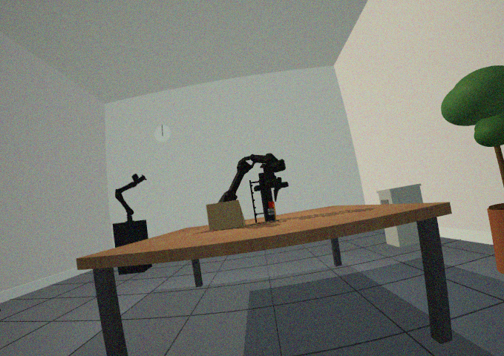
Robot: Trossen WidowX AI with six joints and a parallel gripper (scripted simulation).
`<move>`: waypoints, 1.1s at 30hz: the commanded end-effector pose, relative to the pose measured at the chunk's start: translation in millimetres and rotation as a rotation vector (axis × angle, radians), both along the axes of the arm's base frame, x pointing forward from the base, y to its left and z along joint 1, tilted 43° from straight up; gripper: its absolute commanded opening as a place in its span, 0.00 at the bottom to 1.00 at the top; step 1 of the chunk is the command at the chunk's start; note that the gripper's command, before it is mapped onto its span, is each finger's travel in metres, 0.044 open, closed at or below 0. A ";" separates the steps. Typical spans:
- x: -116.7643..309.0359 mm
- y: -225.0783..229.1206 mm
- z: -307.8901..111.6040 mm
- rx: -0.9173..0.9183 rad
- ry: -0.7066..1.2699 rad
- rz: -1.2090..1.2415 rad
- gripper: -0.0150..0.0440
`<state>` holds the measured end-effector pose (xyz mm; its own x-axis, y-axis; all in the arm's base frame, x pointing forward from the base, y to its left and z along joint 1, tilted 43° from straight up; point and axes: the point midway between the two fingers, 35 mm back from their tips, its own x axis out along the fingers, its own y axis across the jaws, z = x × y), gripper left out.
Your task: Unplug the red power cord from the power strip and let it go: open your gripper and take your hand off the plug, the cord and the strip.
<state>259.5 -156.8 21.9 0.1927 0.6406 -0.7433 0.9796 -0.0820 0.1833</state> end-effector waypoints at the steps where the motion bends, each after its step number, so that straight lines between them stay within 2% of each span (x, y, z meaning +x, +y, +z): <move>1: -0.5 0.9 -0.3 0.002 0.002 -0.002 0.53; 17: -1.8 -4.4 5.6 0.001 -0.002 -0.009 0.53; 33: -3.7 13.1 20.6 0.002 -0.001 -0.009 0.53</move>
